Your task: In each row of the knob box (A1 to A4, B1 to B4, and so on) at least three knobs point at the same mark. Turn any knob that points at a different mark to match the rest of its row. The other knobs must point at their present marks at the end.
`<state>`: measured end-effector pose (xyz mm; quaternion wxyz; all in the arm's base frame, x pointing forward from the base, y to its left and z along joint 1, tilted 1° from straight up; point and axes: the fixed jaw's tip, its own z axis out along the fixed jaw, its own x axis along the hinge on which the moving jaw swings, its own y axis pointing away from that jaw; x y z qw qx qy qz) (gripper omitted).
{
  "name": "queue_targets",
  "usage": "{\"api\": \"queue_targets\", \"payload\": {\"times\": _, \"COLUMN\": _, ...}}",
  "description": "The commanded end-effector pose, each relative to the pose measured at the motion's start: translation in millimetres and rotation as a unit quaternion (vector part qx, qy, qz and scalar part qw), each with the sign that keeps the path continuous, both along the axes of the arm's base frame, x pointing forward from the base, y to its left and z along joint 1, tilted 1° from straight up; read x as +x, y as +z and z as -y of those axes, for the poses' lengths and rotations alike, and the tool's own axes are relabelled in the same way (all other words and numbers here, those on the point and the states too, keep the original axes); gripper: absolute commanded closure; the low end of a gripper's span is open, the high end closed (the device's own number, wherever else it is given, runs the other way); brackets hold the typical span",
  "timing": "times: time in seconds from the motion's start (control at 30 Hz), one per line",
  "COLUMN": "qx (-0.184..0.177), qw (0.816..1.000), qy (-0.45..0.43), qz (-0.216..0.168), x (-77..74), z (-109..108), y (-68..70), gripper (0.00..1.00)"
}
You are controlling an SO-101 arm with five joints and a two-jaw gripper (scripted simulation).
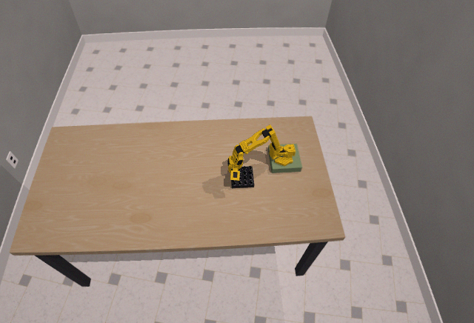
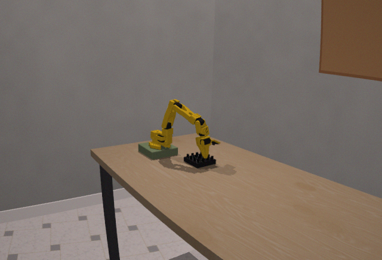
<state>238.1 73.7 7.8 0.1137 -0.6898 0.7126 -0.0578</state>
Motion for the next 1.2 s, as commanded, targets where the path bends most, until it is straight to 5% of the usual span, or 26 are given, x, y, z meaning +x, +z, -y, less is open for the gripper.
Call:
{"api": "queue_targets", "payload": {"times": 0.0, "qx": -0.035, "qw": 0.993, "qy": 0.0, "qz": -0.114, "x": -33.9, "z": 11.7, "y": -46.2, "gripper": 0.99}}
{"api": "queue_targets", "payload": {"times": 0.77, "qx": -0.019, "qw": 0.984, "qy": -0.129, "qz": -0.12, "x": -34.4, "z": 10.5, "y": -47.0, "gripper": 0.99}}
{"api": "queue_targets", "payload": {"times": 1.17, "qx": -0.005, "qw": 0.965, "qy": -0.231, "qz": -0.122, "x": -34.0, "z": 9.4, "y": -47.0, "gripper": 0.99}}
